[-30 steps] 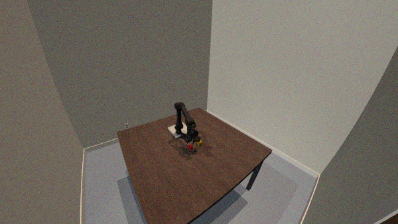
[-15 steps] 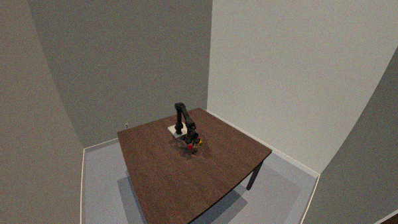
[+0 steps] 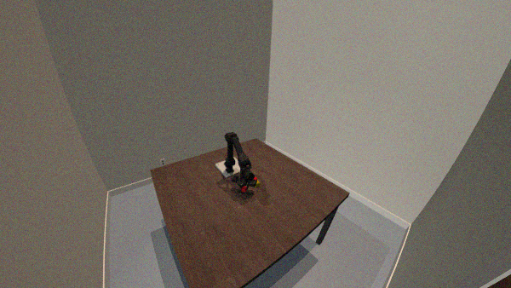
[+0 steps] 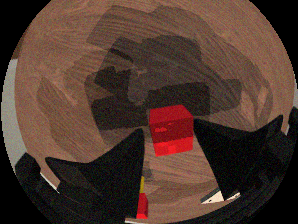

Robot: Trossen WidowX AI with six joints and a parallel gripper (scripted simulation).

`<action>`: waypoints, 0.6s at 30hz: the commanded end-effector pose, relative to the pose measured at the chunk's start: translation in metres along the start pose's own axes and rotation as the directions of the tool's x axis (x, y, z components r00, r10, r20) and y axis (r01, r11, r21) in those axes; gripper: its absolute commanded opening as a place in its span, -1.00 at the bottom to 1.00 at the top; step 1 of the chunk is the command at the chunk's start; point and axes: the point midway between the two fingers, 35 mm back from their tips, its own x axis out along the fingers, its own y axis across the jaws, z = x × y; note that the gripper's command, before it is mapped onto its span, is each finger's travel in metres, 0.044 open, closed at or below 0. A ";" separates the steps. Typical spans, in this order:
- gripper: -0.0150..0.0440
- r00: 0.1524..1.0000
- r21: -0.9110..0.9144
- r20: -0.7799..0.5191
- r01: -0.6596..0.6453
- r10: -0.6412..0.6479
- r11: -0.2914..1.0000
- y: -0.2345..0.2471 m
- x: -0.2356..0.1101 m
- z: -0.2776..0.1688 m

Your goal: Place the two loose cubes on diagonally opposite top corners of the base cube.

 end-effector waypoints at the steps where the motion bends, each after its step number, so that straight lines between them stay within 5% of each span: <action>1: -0.13 1.000 0.004 -0.009 0.005 -0.005 1.000 -0.002 0.003 -0.002; 18: -0.14 1.000 0.004 -0.009 0.005 -0.005 1.000 0.003 -0.035 0.002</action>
